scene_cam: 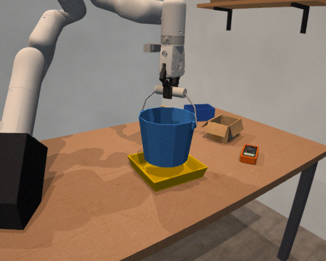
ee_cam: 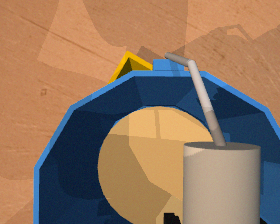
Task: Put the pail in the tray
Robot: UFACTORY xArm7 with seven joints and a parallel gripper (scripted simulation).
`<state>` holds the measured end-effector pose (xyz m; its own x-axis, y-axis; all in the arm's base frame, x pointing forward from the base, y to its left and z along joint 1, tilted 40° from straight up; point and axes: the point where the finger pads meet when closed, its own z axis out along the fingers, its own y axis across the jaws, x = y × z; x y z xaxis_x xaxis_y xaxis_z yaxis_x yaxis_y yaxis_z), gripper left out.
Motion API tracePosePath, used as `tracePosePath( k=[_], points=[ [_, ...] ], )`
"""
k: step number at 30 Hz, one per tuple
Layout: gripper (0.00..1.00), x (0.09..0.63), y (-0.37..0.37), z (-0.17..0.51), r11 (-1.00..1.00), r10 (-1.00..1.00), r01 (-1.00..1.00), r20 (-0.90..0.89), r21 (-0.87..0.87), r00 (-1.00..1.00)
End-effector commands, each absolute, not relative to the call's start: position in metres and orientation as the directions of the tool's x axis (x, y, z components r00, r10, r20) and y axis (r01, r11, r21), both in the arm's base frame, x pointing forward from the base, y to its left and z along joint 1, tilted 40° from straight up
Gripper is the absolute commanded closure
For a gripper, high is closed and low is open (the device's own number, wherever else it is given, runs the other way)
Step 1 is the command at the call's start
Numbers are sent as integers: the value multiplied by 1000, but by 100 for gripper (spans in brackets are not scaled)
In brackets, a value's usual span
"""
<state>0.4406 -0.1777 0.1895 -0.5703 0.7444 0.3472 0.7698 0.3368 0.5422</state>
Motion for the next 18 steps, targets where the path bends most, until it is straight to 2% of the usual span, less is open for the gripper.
tracePosePath(
  k=[1, 18],
  points=[
    [100, 442, -179, 189, 335, 748, 769, 342, 544, -568],
    [100, 447, -168, 174, 335, 748, 769, 342, 544, -568]
  ],
)
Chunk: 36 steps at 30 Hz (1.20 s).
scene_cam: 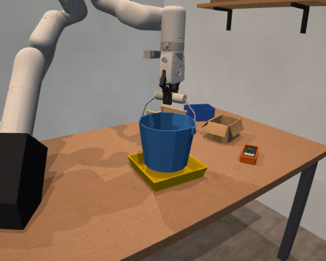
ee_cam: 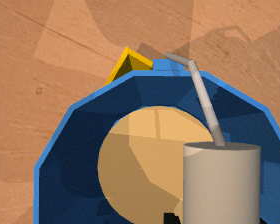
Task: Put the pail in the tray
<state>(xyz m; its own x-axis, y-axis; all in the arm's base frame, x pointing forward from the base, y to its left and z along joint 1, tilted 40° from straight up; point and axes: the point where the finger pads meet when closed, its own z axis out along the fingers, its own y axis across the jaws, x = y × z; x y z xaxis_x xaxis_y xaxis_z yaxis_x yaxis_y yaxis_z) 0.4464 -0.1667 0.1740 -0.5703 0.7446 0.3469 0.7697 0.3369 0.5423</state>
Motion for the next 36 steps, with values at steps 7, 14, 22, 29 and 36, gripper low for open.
tracePosePath(
  k=[7, 14, 22, 29, 36],
  points=[
    [100, 450, -163, 167, 335, 748, 769, 342, 544, -568],
    [100, 452, -159, 162, 335, 748, 769, 342, 544, -568],
    [100, 454, -156, 156, 335, 748, 769, 342, 544, -568],
    [100, 456, -153, 152, 335, 748, 769, 342, 544, -568],
    [100, 456, -151, 150, 335, 748, 769, 342, 544, -568]
  ],
)
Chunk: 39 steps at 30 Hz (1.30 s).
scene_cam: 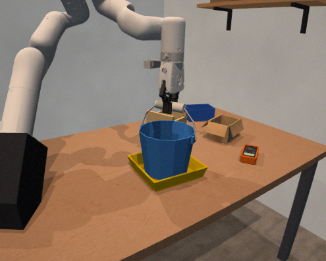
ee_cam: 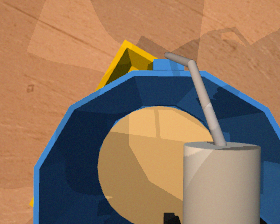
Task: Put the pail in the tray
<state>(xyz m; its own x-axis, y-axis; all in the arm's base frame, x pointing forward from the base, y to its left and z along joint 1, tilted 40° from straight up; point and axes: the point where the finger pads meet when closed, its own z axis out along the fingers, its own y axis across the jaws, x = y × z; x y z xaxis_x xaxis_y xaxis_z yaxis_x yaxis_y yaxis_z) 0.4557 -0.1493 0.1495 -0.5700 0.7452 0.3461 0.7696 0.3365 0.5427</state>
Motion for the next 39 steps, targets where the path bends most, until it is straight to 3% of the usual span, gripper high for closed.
tracePosePath(
  k=[1, 33, 34, 39],
  points=[
    [100, 456, -151, 150, 335, 748, 769, 342, 544, -568],
    [100, 457, -149, 147, 335, 748, 769, 342, 544, -568],
    [0, 457, -149, 147, 335, 748, 769, 342, 544, -568],
    [0, 457, -149, 147, 335, 748, 769, 342, 544, -568]
  ],
)
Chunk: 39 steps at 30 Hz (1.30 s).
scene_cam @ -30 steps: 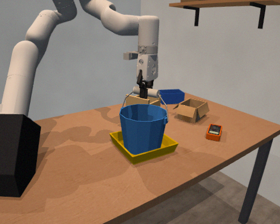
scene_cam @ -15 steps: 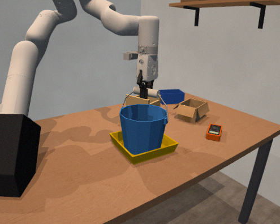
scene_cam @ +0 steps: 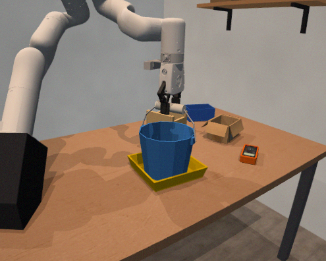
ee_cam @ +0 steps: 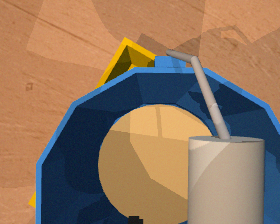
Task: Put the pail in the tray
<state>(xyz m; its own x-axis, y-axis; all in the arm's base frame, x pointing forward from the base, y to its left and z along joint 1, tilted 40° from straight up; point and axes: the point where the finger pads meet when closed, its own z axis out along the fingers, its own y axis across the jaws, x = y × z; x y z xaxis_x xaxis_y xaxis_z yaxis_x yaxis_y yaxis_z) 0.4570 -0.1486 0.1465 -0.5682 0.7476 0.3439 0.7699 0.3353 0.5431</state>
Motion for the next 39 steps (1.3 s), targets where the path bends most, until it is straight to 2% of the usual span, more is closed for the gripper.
tracePosePath(
  k=[1, 39],
  points=[
    [0, 457, -149, 147, 335, 748, 769, 342, 544, -568],
    [0, 456, -152, 150, 335, 748, 769, 342, 544, -568]
  ],
)
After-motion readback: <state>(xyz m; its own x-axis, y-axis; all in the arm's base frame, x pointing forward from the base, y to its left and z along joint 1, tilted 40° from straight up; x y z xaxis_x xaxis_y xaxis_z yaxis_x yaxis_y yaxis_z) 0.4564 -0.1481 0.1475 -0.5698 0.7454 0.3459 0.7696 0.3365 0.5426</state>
